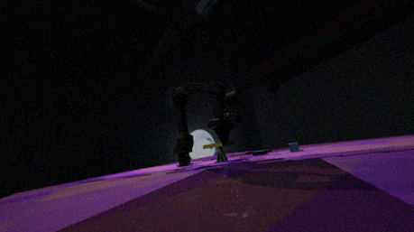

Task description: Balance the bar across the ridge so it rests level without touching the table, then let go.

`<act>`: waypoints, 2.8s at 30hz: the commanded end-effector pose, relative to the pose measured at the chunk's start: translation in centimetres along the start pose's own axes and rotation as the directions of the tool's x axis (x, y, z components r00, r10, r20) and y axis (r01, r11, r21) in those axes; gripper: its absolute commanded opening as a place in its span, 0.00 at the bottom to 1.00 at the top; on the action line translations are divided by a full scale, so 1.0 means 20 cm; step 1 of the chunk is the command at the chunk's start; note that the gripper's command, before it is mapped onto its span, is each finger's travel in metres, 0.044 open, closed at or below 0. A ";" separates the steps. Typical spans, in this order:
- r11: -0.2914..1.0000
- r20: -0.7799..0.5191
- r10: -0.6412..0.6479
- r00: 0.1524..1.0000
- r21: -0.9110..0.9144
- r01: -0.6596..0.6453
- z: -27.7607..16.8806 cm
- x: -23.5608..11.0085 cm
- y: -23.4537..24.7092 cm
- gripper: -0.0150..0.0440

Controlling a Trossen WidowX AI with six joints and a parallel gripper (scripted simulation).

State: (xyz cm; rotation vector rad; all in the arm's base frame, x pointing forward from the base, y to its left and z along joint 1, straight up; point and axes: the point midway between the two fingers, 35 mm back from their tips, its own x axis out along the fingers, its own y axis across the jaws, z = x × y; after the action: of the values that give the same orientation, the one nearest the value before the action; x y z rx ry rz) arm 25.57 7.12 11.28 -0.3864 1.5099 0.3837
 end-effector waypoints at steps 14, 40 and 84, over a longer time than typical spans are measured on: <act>1.000 0.000 0.000 1.000 0.000 0.000 0.00 0.00 0.00 0.25; 1.000 0.000 0.000 1.000 0.000 0.000 0.00 0.00 0.00 0.54; 1.000 0.000 0.000 1.000 0.000 0.000 0.00 0.00 0.00 0.79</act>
State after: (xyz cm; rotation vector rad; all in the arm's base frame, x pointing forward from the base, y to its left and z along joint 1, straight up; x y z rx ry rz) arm 25.56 7.12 11.28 -0.3861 1.5101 0.3840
